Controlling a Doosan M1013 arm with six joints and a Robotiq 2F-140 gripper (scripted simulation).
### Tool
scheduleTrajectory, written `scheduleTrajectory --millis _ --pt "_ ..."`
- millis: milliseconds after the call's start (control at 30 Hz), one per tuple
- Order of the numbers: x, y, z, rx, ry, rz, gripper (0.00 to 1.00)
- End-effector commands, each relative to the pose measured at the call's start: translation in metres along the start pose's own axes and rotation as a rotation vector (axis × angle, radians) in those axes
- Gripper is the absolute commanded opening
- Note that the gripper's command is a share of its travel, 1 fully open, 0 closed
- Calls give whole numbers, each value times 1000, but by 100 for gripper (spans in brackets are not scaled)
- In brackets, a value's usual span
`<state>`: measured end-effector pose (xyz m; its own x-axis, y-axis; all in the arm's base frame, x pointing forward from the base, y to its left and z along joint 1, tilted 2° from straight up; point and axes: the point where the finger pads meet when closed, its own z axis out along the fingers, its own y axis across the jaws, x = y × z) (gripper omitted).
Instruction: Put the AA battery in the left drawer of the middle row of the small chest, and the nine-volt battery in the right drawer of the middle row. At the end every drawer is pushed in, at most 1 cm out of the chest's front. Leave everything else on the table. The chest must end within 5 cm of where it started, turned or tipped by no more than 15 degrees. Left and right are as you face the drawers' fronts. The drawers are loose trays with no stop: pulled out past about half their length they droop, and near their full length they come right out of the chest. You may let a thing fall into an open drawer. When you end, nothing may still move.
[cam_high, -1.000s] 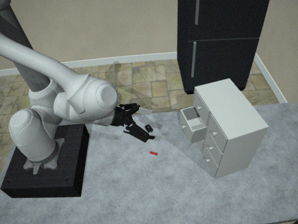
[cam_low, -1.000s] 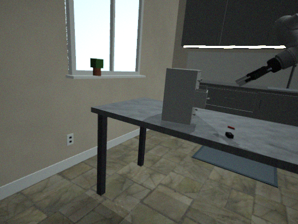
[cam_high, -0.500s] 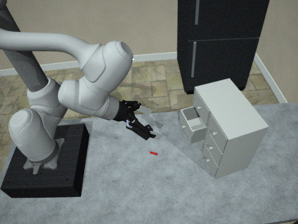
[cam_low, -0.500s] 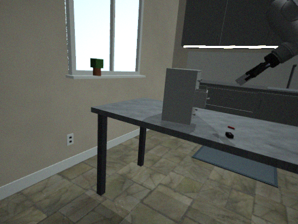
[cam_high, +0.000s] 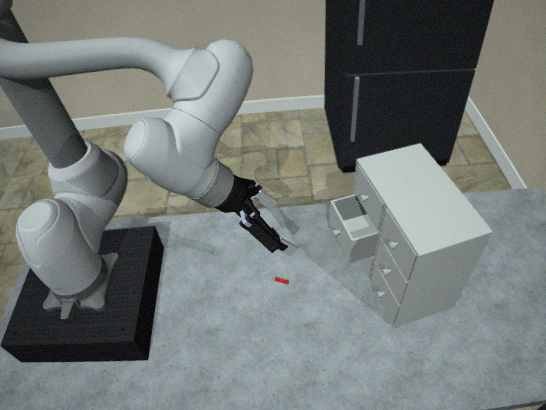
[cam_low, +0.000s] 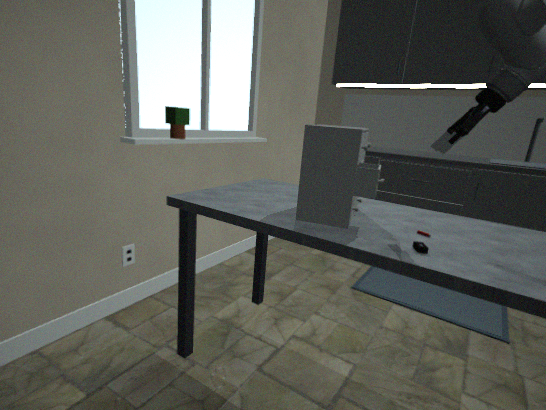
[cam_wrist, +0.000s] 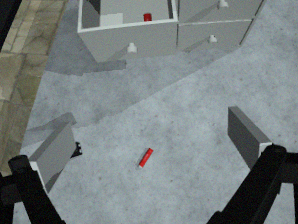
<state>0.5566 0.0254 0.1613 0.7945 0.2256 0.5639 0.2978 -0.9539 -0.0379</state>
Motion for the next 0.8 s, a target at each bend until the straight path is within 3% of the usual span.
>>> scheduleTrajectory --millis 0,300,767 --pt "4 -3 -2 -14 -149 9 100" --pt "9 -3 -9 -13 -412 11 100" --pt "12 -3 -14 -12 -598 13 100"
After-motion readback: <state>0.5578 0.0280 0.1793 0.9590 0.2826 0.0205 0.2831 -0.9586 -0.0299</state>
